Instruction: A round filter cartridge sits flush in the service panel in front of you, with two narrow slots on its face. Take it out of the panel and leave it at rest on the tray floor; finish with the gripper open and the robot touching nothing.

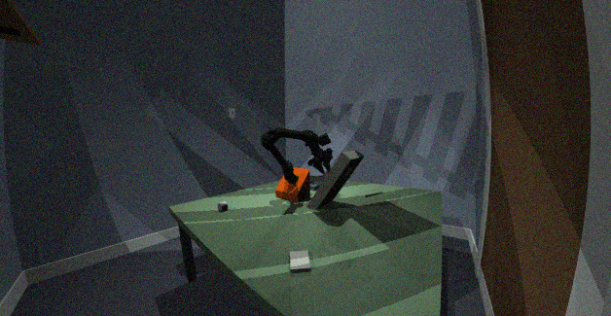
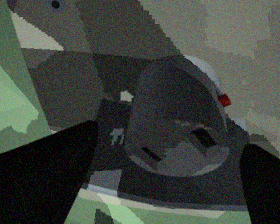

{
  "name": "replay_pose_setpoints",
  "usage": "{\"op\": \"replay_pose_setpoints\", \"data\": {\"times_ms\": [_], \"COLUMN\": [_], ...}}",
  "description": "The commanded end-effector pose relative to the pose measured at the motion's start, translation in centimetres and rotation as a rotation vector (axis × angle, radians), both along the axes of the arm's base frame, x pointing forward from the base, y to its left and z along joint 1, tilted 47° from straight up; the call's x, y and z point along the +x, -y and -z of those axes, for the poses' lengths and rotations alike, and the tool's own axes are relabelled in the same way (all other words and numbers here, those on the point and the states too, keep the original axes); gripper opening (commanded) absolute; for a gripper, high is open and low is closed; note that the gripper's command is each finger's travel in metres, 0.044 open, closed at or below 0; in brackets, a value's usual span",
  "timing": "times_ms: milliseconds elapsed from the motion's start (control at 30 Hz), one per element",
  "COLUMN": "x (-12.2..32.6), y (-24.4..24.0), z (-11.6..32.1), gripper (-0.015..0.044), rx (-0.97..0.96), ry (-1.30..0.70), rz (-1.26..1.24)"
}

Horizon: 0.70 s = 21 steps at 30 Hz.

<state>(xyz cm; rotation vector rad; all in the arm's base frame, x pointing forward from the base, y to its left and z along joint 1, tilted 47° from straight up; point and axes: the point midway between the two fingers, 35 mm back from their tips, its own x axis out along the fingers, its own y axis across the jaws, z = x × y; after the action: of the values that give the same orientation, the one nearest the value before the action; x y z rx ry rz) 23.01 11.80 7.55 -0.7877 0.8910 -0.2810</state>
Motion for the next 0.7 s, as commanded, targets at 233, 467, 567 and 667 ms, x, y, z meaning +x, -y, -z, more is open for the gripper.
{"op": "replay_pose_setpoints", "data": {"times_ms": [233,467,567,667], "x": [1.03,0.93,0.93,0.93], "y": [1.23,0.94,0.94,0.94], "z": [0.91,0.79,0.79,0.79], "gripper": [0.0305,0.0232,0.0212,0.0192], "rx": [-0.012,-0.003,-0.003,-0.003], "ry": [0.002,0.003,0.003,0.003], "rz": [-0.001,0.001,0.001,0.001]}}
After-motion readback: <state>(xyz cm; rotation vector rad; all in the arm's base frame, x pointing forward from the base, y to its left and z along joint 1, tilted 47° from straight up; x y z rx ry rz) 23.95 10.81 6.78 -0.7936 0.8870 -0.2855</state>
